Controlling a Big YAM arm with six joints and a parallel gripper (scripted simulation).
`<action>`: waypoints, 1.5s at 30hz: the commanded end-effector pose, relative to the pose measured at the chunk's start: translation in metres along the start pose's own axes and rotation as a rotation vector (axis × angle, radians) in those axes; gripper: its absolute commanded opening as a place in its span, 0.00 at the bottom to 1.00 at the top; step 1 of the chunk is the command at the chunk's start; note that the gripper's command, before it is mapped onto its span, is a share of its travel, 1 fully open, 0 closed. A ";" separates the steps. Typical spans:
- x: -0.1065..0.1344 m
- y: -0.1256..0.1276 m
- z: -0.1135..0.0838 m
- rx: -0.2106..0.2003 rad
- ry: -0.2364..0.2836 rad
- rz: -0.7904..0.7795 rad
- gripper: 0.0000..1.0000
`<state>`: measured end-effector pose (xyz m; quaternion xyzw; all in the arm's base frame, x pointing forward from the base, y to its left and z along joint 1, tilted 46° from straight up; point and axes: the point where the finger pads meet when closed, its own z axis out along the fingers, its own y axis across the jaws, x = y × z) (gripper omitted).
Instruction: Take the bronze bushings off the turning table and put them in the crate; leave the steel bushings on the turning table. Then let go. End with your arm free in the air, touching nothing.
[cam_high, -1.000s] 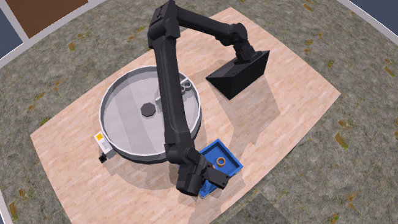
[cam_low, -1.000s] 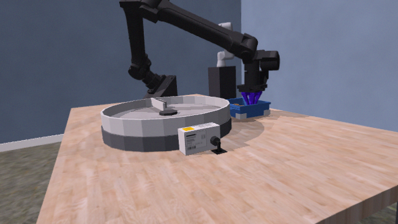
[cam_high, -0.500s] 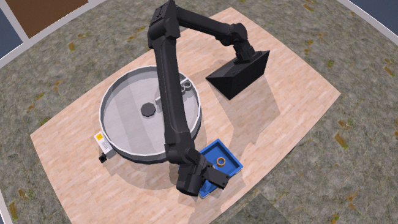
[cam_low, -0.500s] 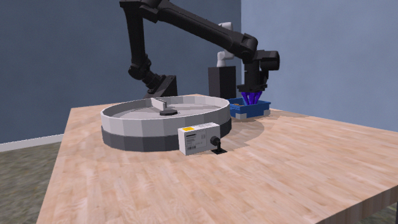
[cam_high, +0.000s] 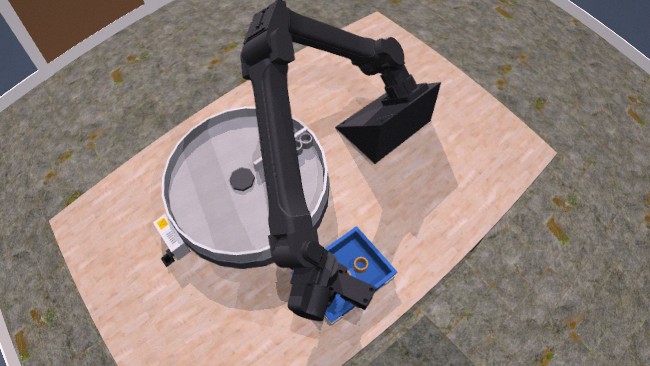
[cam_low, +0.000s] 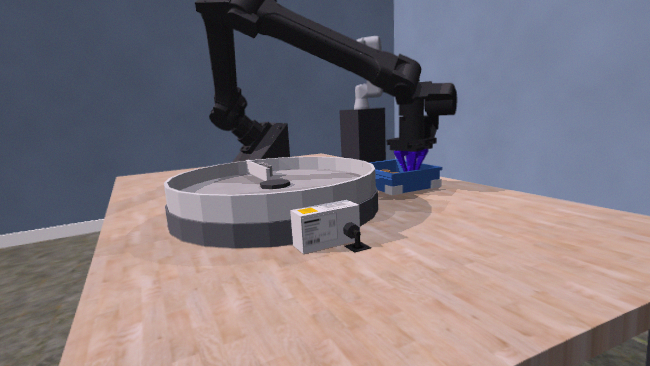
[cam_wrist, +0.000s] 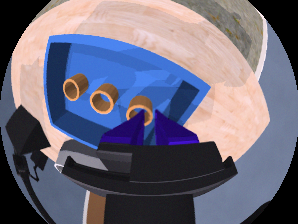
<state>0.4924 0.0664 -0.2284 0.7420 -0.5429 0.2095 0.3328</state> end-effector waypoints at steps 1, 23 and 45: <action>0.008 -0.020 -0.020 0.042 -0.006 0.011 0.14; 0.003 -0.023 -0.060 0.066 -0.006 0.023 0.14; 0.004 -0.023 -0.082 0.070 -0.009 0.026 0.14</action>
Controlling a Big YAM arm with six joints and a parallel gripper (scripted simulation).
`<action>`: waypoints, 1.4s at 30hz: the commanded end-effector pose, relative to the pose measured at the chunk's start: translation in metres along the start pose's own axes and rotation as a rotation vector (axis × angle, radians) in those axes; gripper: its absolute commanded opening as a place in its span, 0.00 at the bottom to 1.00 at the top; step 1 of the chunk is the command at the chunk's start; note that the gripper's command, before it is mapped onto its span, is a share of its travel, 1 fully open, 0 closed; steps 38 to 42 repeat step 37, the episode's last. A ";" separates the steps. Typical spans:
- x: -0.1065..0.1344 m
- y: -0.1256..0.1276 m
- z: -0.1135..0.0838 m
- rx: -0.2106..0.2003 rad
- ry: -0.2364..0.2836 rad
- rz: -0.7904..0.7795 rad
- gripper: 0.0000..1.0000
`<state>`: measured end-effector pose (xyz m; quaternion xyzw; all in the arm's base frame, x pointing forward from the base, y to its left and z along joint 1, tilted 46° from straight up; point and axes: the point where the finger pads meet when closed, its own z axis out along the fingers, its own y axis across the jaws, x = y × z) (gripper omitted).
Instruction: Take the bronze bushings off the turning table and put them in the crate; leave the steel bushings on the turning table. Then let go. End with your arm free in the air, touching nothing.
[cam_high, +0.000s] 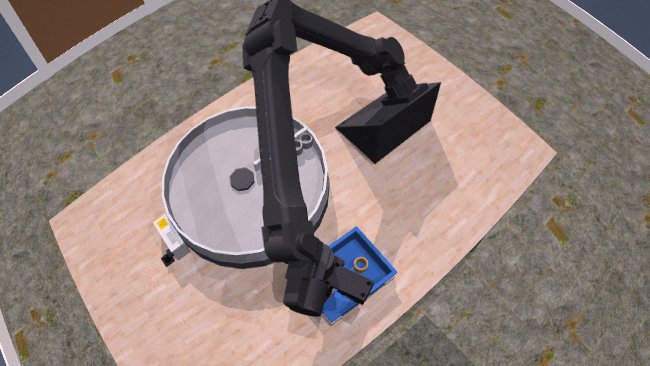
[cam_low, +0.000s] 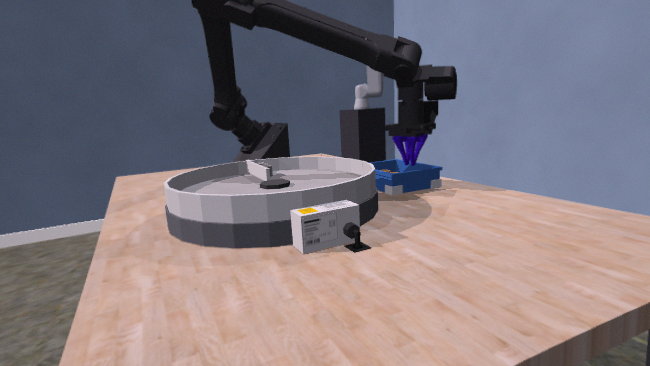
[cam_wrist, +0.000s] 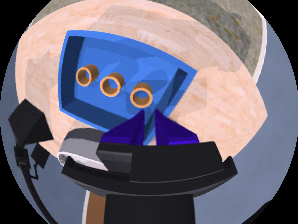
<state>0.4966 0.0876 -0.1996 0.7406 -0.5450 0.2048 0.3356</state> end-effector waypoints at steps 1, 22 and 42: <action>-0.002 -0.023 -0.049 0.083 -0.005 0.027 0.14; -0.002 -0.022 -0.065 0.084 -0.006 0.028 0.14; -0.004 -0.021 -0.066 0.080 -0.005 0.024 0.14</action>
